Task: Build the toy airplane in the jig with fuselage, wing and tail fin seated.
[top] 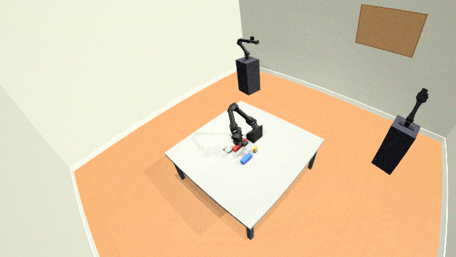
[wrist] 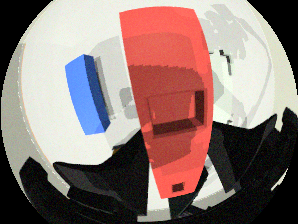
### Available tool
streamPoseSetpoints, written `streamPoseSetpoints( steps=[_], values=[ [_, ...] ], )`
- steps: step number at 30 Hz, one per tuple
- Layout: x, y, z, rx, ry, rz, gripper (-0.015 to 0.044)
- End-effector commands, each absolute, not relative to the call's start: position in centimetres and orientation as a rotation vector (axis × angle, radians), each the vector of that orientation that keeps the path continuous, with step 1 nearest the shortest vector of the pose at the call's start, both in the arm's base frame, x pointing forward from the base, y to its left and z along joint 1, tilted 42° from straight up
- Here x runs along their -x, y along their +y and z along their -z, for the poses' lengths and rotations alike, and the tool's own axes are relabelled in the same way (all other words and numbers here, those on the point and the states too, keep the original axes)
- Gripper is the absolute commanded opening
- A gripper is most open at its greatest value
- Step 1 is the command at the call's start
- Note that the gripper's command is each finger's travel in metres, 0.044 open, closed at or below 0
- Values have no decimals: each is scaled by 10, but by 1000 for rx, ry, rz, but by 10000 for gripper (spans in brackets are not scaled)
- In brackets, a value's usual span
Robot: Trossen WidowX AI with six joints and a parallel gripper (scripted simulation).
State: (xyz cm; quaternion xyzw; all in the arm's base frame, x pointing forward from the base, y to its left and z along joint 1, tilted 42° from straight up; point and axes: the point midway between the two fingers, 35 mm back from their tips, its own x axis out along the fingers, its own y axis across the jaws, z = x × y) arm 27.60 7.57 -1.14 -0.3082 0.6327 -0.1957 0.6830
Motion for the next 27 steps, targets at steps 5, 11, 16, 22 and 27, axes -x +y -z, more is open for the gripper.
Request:
streamPoseSetpoints(
  steps=[5,11,16,22,27],
  values=[
    [-270,93,-11,679,1411,438,0],
    [-269,94,-16,680,1411,436,0],
    [-274,80,-19,684,1417,423,0],
    [-280,61,-24,689,1422,408,0],
    [-283,46,-28,696,1425,398,0]
  ],
)
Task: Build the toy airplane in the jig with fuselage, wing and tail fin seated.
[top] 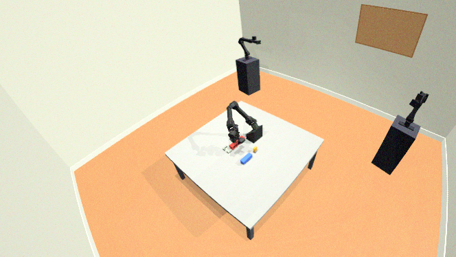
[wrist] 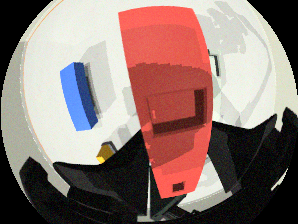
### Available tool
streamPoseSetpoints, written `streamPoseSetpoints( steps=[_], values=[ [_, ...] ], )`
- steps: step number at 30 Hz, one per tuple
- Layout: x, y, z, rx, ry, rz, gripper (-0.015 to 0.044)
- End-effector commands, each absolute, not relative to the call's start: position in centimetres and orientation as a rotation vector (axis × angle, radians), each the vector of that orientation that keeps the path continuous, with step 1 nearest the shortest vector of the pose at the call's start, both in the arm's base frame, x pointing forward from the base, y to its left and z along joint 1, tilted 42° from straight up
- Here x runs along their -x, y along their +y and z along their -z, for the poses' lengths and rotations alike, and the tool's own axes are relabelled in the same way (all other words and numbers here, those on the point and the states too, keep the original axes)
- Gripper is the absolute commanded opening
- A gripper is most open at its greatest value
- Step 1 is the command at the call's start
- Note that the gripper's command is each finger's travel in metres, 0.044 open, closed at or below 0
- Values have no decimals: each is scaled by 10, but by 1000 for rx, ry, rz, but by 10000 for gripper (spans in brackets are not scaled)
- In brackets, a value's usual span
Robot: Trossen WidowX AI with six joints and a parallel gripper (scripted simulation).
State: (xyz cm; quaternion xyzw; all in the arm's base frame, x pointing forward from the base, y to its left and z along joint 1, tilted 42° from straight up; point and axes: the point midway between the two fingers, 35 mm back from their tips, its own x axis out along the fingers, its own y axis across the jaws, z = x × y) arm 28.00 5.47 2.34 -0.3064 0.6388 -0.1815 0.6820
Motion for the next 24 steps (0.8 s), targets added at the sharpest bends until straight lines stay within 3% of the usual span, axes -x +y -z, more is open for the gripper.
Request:
streamPoseSetpoints(
  steps=[1,24],
  values=[
    [-283,43,-29,697,1425,396,0],
    [-284,-27,-47,742,1433,379,0]
  ],
)
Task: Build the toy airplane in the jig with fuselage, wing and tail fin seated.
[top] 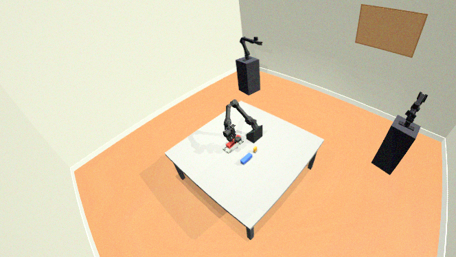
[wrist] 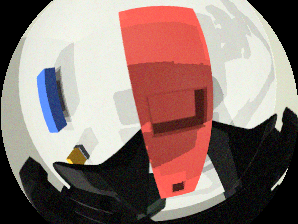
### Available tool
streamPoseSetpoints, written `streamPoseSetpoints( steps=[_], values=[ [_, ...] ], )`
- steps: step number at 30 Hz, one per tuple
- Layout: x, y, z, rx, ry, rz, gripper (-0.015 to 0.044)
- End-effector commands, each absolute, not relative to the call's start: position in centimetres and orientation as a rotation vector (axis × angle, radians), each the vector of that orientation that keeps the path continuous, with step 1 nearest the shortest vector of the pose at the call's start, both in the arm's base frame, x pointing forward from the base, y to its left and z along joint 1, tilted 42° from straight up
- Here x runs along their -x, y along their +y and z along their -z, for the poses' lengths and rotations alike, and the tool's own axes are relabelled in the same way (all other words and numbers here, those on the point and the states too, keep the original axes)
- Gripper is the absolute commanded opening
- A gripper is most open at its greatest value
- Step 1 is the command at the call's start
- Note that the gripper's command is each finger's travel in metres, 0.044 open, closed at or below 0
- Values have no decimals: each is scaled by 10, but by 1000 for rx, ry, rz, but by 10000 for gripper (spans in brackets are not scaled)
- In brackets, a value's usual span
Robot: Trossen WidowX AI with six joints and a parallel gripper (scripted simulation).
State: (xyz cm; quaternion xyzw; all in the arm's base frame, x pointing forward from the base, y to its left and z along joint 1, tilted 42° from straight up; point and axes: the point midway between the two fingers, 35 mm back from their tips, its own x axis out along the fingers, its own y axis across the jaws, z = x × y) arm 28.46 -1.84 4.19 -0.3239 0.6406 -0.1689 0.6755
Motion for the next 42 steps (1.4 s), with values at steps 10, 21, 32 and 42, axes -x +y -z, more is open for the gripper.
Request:
streamPoseSetpoints(
  steps=[10,21,32,42],
  values=[
    [-281,-47,-52,760,1435,382,53],
    [-281,-47,-52,760,1435,382,195],
    [-282,-48,-51,760,1435,382,195],
    [-284,-58,-39,760,1436,382,195]
  ],
)
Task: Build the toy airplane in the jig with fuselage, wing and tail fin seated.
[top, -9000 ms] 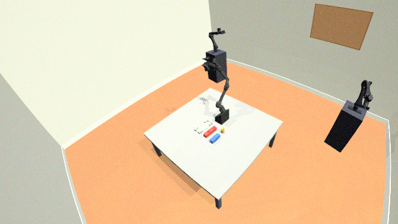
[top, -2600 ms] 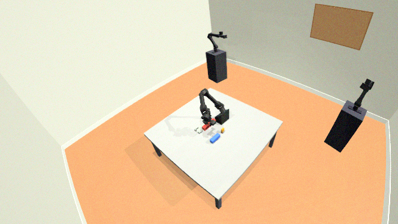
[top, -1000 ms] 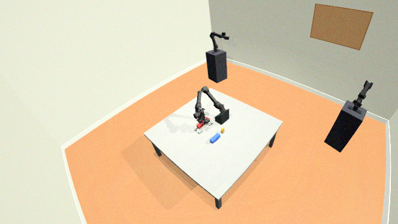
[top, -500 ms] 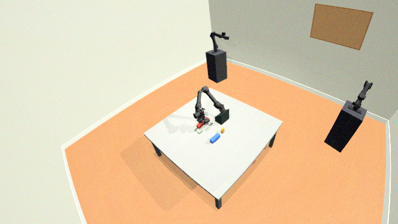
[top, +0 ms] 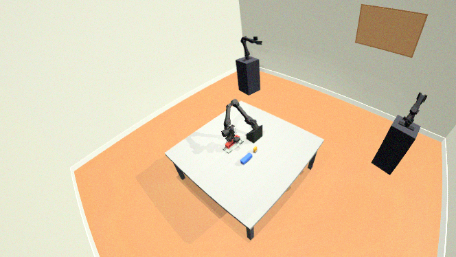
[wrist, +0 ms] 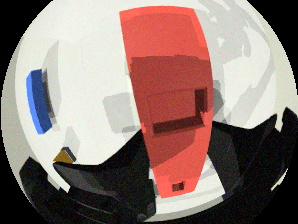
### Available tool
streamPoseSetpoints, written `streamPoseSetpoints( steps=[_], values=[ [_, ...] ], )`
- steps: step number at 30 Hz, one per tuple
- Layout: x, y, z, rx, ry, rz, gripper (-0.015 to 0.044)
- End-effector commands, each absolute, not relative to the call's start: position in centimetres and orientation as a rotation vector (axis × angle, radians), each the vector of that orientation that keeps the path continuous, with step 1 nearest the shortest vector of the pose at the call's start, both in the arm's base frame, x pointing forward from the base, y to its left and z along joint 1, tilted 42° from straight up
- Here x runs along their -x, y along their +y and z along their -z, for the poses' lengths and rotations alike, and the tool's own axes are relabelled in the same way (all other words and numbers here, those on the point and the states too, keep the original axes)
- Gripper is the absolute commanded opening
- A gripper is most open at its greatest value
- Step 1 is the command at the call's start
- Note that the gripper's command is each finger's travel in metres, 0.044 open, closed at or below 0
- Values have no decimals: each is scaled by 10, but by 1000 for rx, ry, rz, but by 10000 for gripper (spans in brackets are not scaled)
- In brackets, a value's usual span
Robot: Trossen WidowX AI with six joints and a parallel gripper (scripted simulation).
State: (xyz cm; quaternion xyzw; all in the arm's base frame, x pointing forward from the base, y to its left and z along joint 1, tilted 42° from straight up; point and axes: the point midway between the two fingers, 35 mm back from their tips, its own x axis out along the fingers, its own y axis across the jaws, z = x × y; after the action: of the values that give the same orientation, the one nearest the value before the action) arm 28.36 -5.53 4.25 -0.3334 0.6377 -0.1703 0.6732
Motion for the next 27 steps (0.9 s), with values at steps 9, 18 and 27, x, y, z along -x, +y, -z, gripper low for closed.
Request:
streamPoseSetpoints(
  steps=[9,18,27],
  values=[
    [-286,-68,-29,761,1435,383,195],
    [-287,-75,-23,761,1435,383,195],
    [-286,-74,-24,753,1437,387,56]
  ],
)
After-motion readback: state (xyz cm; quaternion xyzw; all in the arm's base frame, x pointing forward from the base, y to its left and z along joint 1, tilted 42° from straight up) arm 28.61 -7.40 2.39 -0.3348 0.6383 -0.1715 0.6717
